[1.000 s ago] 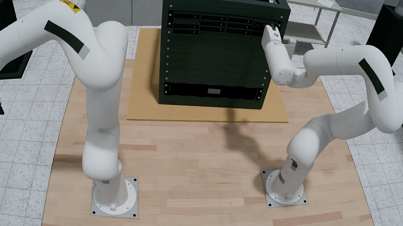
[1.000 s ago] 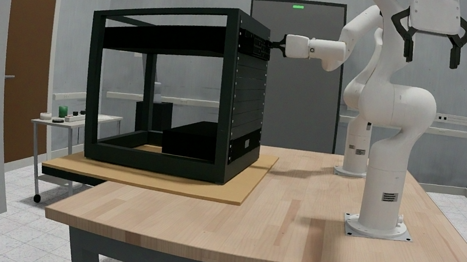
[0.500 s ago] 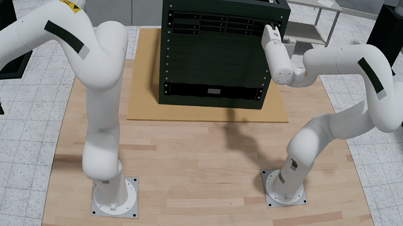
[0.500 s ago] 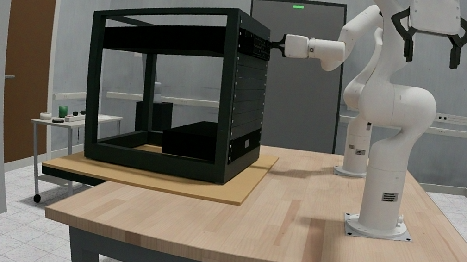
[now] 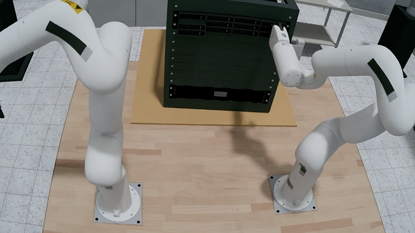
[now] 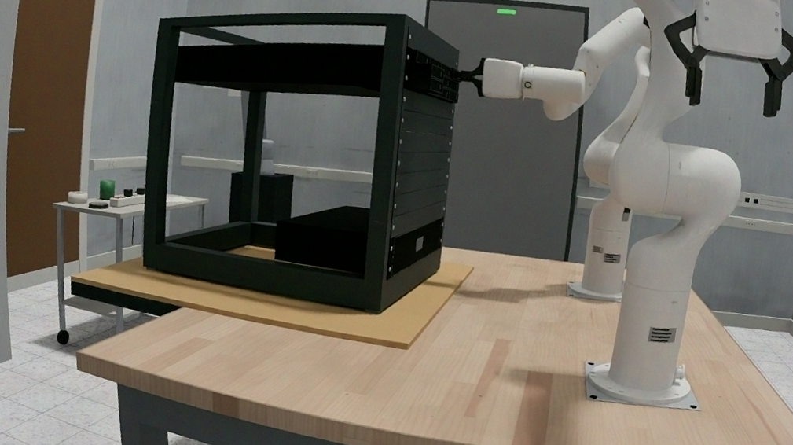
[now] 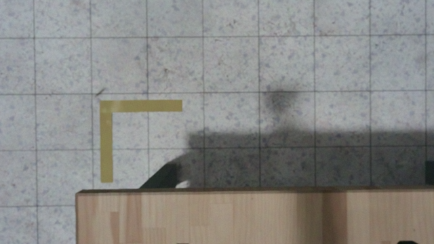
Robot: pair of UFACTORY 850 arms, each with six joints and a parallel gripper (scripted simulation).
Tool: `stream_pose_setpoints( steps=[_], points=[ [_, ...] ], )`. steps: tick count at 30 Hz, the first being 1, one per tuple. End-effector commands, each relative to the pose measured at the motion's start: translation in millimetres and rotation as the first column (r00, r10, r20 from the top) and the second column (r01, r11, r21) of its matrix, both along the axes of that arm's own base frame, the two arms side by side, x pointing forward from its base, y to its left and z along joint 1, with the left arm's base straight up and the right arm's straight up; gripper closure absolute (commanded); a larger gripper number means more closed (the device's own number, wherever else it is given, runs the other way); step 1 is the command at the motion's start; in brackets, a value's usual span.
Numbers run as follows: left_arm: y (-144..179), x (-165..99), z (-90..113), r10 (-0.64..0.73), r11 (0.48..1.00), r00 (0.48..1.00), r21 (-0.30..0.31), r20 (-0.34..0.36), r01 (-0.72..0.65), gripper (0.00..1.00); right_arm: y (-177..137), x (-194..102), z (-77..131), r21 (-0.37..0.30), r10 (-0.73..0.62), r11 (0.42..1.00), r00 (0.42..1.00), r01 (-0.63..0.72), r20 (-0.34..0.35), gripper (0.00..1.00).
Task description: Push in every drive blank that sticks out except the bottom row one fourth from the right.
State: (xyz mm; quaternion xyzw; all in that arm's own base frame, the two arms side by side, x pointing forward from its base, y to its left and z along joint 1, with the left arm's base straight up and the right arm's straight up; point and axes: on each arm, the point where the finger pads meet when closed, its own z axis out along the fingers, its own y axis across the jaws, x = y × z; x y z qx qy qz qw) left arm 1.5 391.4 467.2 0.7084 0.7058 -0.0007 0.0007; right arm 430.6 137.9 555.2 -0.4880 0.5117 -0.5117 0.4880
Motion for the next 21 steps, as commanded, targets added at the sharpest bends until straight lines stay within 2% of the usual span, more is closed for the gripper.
stream_pose_setpoints(
  steps=[1,21],
  points=[
    [0.4,0.0,0.9,0.000,1.000,1.000,0.002,0.000,0.000,0.00,0.1,0.4,0.9,0.001,0.000,1.000,1.000,0.000,0.001,1.00],
    [0.4,0.0,0.9,0.000,1.000,1.000,0.002,0.000,0.000,0.00,0.0,3.7,0.9,0.001,0.000,1.000,1.000,0.000,0.001,1.00]
  ],
)
